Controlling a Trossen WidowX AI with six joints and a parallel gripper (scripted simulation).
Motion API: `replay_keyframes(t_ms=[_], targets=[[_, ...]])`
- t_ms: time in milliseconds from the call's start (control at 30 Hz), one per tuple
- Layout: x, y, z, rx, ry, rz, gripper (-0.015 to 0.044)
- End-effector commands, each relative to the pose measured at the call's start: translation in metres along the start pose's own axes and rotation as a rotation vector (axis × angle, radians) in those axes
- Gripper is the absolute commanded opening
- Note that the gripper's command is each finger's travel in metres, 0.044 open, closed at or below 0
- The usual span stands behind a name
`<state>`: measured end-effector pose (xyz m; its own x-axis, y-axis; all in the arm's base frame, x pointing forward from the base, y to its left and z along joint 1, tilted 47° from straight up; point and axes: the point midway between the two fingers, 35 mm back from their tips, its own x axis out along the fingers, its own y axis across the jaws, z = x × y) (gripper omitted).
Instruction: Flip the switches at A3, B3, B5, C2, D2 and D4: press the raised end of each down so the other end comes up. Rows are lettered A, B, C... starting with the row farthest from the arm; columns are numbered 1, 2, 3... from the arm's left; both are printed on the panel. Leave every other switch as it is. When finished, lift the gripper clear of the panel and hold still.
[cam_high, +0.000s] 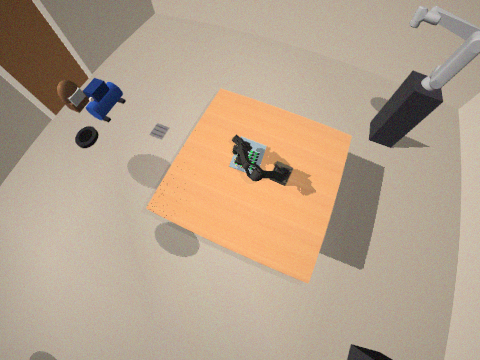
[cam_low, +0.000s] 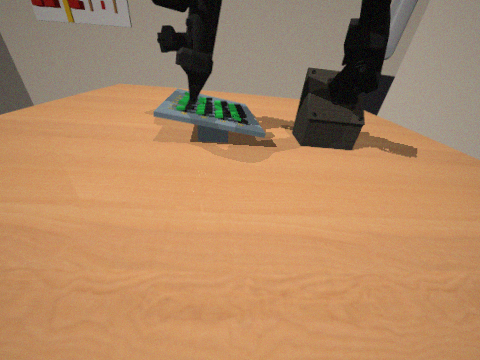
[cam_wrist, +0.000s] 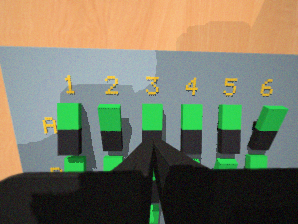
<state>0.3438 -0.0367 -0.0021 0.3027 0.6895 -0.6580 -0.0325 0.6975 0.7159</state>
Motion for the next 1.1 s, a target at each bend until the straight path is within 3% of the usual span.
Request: replay_keyframes(t_ms=[0,500,700,900,1067], targets=[[0.001,0.0,0.0,0.006,-0.001,0.003,0.0],[0.003,0.0,0.0,0.006,-0.002,0.003,0.0],[-0.059,-0.001,0.003,0.006,0.025,0.0,0.0],[-0.062,-0.001,0.001,0.006,0.026,0.0,0.0],[-0.063,-0.001,-0.036,0.007,0.027,0.0,0.0]])
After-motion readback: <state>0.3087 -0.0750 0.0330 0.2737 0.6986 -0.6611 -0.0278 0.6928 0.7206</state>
